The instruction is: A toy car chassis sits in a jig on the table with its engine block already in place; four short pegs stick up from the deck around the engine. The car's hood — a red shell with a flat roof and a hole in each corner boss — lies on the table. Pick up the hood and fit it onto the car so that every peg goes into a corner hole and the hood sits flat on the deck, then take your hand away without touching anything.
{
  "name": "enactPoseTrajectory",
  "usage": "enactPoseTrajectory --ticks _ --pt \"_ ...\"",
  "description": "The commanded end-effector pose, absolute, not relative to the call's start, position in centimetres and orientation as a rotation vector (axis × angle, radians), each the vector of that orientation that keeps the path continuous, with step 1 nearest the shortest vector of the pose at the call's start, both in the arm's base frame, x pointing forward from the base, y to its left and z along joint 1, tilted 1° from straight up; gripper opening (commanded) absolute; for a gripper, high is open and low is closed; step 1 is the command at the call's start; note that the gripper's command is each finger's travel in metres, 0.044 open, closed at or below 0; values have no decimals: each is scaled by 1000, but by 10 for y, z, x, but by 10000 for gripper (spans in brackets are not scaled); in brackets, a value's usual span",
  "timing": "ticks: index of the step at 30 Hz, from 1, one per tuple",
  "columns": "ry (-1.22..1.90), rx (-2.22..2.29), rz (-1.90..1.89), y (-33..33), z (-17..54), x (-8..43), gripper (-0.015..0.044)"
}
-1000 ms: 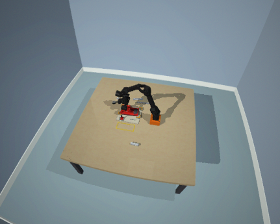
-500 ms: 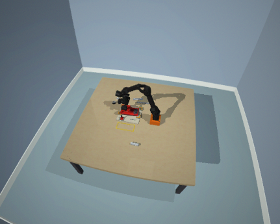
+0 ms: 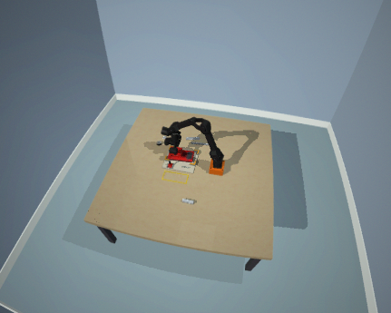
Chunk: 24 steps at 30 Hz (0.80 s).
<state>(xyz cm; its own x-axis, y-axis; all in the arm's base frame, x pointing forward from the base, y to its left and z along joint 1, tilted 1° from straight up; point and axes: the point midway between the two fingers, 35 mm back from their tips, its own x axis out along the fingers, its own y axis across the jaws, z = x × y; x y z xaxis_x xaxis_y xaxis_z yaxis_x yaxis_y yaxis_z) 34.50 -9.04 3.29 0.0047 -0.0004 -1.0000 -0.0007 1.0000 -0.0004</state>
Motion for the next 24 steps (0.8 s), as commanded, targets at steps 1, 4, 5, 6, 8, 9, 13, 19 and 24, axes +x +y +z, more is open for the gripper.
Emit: enactPoseTrajectory --ticks 1,4,5,6,8,9,13,19,24 --pt "1566 -6 -2 -91 31 345 0" --pt "1566 -6 -2 -91 30 345 0" --pt "1566 -6 -2 -91 29 345 0" --pt "1566 -6 -2 -91 29 345 0" --pt "1566 -6 -2 -91 28 345 0" --pt "1566 -6 -2 -91 27 345 0" --pt "1566 -6 -2 -91 26 345 0" --pt "1566 -6 -2 -91 23 345 0" --pt "1566 -6 -2 -91 20 345 0"
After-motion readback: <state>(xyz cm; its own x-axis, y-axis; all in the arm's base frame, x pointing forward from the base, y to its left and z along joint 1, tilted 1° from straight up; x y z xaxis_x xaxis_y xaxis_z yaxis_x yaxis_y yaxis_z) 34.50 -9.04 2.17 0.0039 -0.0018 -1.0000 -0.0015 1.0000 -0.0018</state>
